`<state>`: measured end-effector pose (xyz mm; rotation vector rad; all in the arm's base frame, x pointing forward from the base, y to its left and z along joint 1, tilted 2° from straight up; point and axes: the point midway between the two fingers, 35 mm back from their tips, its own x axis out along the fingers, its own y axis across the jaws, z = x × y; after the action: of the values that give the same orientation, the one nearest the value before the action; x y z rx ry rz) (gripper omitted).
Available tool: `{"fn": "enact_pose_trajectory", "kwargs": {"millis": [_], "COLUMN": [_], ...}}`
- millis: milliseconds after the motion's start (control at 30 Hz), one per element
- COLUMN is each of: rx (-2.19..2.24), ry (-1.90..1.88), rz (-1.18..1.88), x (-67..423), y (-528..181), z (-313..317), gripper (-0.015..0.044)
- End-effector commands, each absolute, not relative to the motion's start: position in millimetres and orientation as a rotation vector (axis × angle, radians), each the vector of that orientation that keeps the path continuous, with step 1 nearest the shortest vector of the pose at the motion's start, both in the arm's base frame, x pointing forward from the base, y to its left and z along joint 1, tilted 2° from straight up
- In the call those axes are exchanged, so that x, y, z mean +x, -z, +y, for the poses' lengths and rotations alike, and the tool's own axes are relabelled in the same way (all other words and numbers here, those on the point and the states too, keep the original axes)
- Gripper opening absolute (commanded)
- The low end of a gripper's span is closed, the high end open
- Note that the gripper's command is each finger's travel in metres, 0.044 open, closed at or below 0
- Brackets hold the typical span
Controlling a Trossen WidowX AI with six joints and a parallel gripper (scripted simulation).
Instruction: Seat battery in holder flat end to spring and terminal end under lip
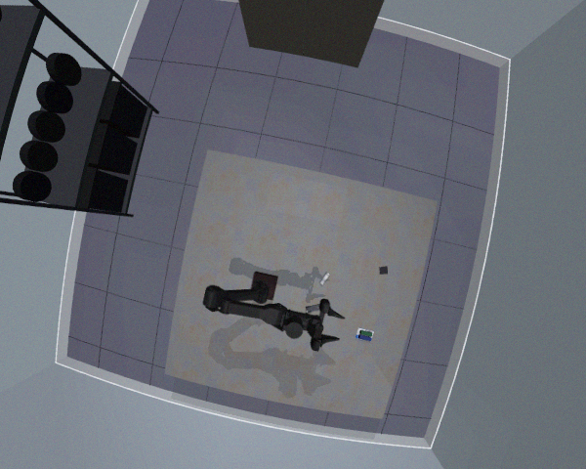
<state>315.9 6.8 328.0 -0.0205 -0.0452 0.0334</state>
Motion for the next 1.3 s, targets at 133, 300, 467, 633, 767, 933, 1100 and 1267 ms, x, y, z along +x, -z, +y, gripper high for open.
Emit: {"fn": "enact_pose_trajectory", "kwargs": {"millis": [133,300,467,633,767,933,1100,1267], "rx": [0.31,0.746,1.069,1.258,1.376,1.469,1.489,1.489], "ry": [-0.05,0.066,0.307,0.567,0.827,1.209,1.405,1.405], "rz": [0.187,0.524,0.793,0.942,1.018,1.031,0.996,0.996], "x": [341.6,361.8,363.0,354.9,343.6,324.0,313.0,313.0], "y": [-288.1,-226.6,-171.8,-134.1,-105.9,-74.2,-61.0,-61.0], "z": [24.6,53.4,78.1,94.4,106.1,118.4,123.3,123.3], "gripper": [0.0269,0.0229,0.0229,0.0229,0.0229,0.0229,0.0229,0.0229]}}
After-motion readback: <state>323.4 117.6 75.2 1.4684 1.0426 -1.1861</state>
